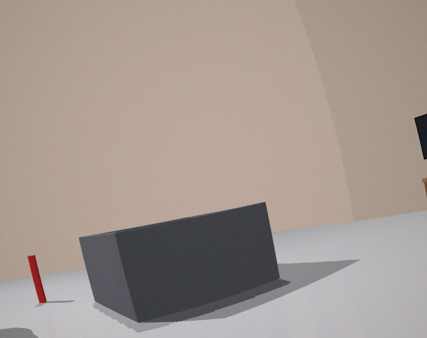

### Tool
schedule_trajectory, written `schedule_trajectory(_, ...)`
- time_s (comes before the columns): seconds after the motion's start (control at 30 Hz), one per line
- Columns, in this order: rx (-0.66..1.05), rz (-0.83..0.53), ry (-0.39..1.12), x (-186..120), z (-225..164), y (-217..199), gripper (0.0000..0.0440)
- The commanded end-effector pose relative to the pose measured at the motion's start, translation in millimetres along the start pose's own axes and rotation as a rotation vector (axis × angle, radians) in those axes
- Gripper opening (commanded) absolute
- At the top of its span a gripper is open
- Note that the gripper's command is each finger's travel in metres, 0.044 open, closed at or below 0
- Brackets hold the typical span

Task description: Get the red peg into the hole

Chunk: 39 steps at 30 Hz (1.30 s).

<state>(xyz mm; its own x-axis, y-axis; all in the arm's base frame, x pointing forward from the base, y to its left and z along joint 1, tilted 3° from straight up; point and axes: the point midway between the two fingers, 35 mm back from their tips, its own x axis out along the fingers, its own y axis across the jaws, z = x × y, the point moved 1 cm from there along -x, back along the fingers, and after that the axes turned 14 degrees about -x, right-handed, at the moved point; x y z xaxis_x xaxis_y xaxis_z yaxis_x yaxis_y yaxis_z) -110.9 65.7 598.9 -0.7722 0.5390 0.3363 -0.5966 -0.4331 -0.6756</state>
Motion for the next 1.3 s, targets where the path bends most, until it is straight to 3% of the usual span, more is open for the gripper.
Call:
schedule_trajectory(0.0, 0.073, -0.09, 0.062, 1, -22, -15, 0.044)
schedule_trajectory(0.57, 0.373, -0.539, 0.309, -29, -117, -76, 0.044)
schedule_trajectory(1.27, 0.716, -1.135, 0.566, -130, -227, -104, 0.044)
